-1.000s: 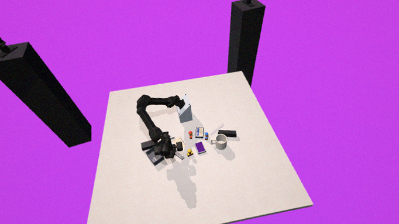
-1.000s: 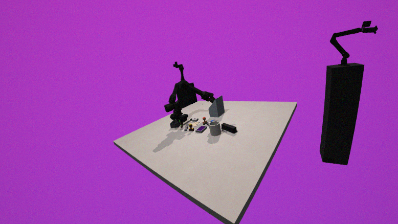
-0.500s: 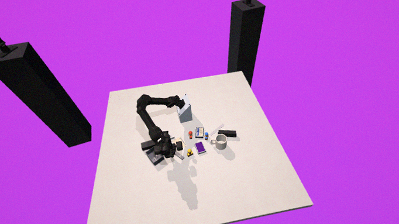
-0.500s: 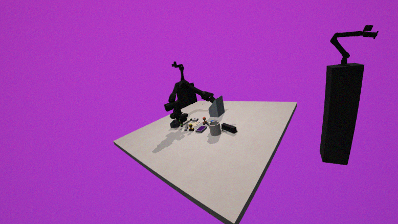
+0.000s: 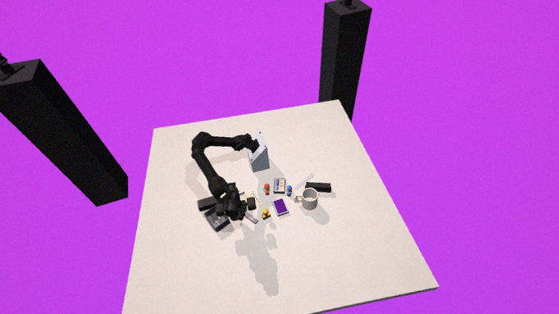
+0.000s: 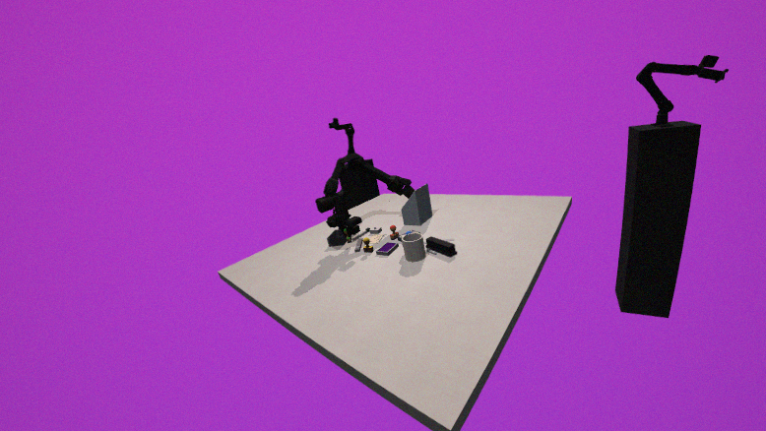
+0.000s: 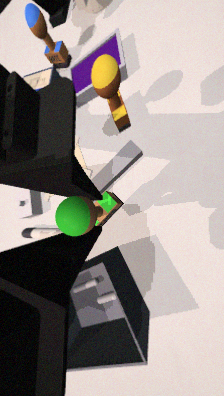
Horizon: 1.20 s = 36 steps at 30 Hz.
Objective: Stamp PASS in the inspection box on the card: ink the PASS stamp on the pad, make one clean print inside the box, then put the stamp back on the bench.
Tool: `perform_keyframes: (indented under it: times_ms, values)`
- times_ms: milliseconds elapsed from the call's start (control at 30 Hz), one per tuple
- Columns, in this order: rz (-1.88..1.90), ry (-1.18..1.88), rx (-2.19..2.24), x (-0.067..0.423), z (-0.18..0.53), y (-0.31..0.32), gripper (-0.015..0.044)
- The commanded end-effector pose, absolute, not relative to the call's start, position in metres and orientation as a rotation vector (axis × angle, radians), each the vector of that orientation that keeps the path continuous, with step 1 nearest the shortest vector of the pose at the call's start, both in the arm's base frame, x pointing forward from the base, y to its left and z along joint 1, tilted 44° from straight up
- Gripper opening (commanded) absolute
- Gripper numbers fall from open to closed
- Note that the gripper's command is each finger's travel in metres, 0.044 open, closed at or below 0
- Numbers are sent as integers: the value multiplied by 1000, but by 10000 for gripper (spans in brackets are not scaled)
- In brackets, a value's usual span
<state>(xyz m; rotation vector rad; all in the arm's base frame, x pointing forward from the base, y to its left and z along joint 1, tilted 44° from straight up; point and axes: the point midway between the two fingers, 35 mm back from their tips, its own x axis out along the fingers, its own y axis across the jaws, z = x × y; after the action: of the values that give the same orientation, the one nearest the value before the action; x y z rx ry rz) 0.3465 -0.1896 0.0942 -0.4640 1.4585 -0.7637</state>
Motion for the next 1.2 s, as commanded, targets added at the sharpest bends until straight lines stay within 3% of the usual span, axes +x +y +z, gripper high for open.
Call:
perform_keyframes:
  times_ms: [0,1167]
  values:
    - [-772,1453,-462,347,97,-189,0]
    - [-775,1449,-468,348,109,-176,0]
